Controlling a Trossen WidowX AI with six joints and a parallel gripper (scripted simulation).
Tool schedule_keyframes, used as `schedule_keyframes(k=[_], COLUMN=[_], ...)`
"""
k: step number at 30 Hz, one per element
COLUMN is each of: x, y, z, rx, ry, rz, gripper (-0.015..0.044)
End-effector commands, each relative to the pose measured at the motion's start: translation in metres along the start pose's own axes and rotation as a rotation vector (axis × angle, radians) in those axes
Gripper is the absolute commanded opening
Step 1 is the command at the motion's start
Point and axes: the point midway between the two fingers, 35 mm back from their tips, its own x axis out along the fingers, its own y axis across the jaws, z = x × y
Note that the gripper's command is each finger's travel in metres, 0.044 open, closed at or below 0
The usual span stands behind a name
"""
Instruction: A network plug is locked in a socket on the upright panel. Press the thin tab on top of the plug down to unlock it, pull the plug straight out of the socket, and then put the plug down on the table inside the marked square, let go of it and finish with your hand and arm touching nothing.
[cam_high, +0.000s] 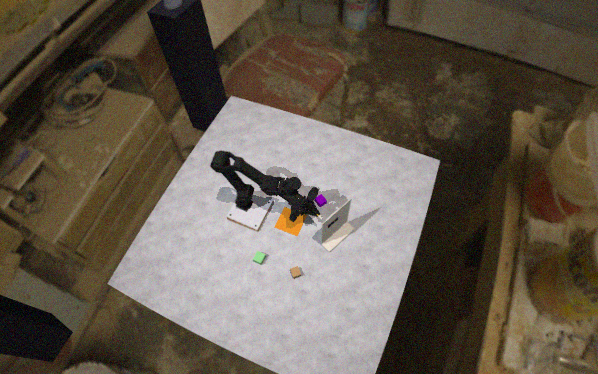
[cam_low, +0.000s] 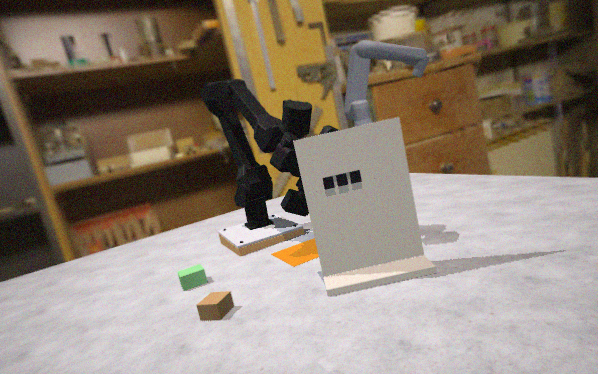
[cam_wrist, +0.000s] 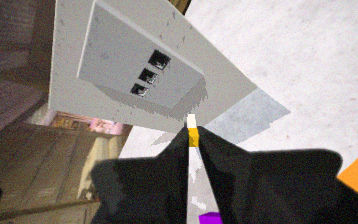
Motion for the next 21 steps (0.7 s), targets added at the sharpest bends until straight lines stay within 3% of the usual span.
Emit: schedule_keyframes(k=[1, 21], x=[0.002, -0.016], y=[-0.011, -0.073], z=[0.001, -0.001], rx=[-0.065, -0.237], ry=[0.057, 0.411], rz=[-0.052, -0.258], gripper=[0.0, 0.0])
